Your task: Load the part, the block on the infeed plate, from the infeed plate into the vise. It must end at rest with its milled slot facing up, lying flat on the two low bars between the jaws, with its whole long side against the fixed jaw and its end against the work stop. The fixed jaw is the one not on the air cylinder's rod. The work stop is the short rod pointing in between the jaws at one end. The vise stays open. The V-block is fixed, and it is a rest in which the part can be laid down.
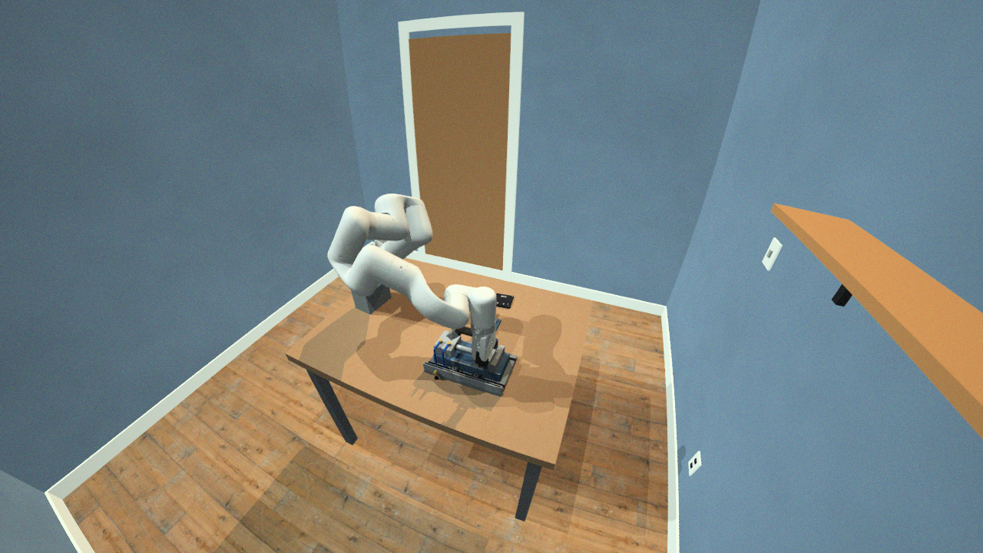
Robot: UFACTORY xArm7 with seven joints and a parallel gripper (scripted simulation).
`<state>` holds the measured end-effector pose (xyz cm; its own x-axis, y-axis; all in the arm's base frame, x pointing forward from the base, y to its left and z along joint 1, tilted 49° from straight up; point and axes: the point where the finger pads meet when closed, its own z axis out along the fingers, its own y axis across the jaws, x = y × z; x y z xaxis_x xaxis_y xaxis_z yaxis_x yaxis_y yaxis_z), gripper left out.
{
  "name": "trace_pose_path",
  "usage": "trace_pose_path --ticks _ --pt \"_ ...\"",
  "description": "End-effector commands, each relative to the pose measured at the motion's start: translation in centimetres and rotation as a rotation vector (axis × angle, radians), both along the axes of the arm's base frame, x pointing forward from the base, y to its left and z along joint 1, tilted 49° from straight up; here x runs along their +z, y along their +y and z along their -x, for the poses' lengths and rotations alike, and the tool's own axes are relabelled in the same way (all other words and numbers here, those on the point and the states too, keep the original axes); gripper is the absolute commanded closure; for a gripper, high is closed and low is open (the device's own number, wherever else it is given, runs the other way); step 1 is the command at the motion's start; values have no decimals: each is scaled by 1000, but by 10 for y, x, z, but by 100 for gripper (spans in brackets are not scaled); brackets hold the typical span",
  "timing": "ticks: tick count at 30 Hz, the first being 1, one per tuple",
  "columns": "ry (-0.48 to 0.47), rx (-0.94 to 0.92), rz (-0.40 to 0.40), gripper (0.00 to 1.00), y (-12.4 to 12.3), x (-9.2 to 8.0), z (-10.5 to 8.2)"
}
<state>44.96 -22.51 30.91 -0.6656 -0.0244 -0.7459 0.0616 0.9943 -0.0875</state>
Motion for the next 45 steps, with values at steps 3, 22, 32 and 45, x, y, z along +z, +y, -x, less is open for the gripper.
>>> trace_pose_path --ticks 3,22,32,45 --pt "-3 -1 1 100 0 2 0" --pt "-3 -1 1 100 1 1 0" --pt "-3 -1 1 100 2 1 0" --pt "-3 -1 1 100 4 1 0"
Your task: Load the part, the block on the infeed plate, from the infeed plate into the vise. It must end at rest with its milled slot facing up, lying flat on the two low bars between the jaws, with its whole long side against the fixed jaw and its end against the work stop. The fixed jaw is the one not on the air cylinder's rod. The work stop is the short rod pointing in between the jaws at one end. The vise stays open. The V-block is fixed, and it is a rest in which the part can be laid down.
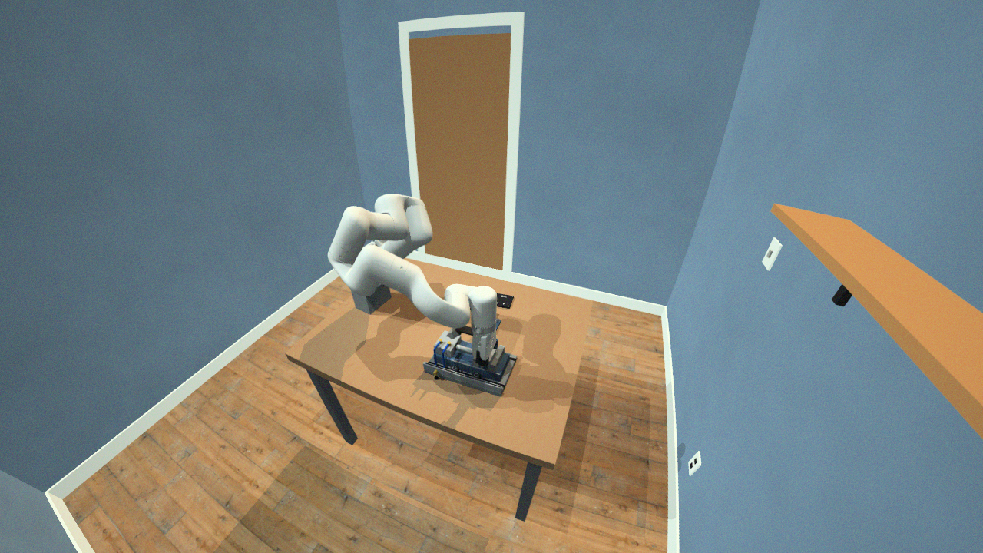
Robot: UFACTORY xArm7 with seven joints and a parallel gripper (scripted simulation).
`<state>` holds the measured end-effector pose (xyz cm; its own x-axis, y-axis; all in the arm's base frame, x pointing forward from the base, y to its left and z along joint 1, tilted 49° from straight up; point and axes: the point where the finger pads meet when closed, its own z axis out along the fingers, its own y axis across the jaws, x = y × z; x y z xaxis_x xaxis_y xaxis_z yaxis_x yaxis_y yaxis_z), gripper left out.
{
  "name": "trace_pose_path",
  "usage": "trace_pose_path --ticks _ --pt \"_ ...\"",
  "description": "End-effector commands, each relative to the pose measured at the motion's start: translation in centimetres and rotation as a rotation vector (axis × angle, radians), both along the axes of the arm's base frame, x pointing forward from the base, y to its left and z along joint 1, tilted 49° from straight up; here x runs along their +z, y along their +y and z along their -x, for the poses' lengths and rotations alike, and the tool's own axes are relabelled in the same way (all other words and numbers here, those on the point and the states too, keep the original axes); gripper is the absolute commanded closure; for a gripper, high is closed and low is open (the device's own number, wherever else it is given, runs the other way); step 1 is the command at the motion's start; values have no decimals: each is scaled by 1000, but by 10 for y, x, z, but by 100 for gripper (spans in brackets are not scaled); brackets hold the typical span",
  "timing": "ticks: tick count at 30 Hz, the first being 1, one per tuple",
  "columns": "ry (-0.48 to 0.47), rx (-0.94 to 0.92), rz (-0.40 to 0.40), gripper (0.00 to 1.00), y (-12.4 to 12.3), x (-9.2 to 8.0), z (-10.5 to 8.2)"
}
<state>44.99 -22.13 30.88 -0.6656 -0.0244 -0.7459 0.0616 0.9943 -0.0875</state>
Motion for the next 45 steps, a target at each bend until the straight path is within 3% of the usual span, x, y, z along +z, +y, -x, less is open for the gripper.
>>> trace_pose_path --ticks 1,45 --pt "-3 -1 1 100 0 1 0" --pt "-3 -1 1 100 11 0 -1"
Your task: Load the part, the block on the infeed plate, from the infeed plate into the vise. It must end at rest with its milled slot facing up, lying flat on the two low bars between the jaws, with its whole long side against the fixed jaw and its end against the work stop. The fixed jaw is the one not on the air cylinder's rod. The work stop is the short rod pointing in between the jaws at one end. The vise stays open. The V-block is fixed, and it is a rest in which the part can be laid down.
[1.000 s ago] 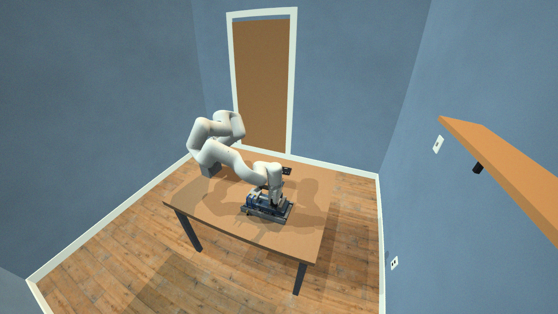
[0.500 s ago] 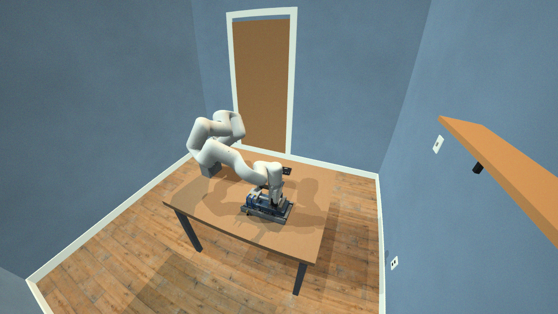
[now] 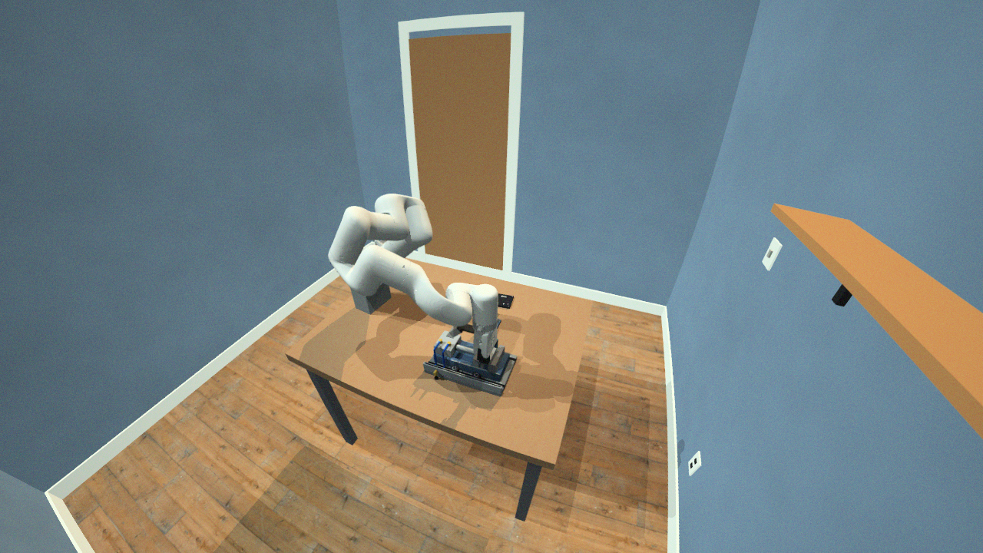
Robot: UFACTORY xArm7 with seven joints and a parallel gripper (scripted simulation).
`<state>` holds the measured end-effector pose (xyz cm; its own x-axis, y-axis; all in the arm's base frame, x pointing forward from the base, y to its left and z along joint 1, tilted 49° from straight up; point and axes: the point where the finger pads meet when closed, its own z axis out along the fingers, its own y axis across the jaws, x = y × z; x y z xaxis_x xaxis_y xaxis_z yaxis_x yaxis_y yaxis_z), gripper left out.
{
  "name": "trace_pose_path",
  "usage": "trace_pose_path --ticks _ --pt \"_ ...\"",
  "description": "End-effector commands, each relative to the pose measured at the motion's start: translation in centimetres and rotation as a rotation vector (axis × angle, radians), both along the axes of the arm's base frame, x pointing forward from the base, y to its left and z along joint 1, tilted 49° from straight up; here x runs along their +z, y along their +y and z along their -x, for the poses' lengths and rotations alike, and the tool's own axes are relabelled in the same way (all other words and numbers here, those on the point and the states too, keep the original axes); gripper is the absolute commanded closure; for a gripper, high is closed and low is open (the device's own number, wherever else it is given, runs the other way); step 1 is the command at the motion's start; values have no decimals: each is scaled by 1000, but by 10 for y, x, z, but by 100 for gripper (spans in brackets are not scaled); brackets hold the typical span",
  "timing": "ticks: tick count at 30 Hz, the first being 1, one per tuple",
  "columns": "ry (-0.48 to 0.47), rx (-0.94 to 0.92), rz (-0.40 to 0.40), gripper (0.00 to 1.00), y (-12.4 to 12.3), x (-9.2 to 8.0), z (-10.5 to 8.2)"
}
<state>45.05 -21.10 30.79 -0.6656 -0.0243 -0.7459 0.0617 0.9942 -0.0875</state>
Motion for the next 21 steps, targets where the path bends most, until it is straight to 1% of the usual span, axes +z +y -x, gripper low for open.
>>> trace_pose_path --ticks 1,21 --pt "-3 -1 1 100 1 1 0" --pt "-3 -1 1 100 6 1 0"
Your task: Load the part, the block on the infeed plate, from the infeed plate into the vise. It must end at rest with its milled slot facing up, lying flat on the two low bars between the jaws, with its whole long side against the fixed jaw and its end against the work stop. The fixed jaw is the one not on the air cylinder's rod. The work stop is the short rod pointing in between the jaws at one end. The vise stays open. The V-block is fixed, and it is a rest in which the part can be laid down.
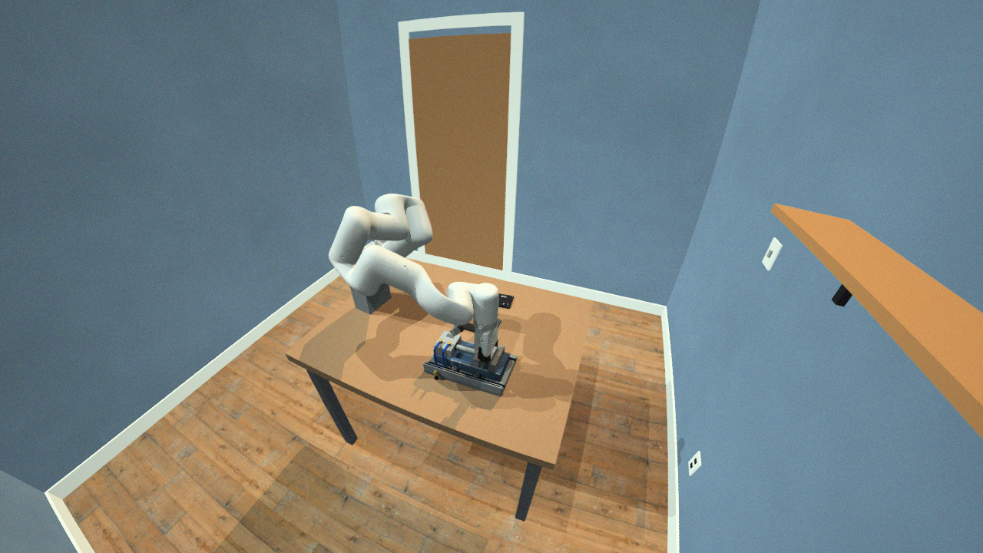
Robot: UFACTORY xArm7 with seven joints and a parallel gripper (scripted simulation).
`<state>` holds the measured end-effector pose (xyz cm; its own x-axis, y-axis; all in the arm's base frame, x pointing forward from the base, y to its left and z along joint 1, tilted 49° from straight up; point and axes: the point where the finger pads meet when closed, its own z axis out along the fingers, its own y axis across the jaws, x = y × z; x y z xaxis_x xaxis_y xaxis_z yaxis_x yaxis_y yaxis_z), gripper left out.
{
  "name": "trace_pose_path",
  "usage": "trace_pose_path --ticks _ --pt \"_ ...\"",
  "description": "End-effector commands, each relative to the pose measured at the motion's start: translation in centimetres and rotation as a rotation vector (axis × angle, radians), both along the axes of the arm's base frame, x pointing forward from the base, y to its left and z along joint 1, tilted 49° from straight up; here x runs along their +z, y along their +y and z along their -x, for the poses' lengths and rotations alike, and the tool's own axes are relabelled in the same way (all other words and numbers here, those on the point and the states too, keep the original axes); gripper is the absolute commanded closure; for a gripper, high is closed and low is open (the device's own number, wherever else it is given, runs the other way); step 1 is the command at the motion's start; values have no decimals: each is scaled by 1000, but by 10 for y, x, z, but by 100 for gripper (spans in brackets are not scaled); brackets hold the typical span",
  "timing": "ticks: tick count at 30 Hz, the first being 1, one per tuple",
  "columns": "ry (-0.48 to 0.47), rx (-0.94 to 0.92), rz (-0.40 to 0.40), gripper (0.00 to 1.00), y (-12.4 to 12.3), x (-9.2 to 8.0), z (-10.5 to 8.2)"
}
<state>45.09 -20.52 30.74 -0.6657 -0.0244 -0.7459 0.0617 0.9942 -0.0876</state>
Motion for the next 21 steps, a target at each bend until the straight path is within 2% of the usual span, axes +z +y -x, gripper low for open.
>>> trace_pose_path --ticks 1,21 --pt "-3 -1 1 100 1 1 0" --pt "-3 -1 1 100 5 1 0"
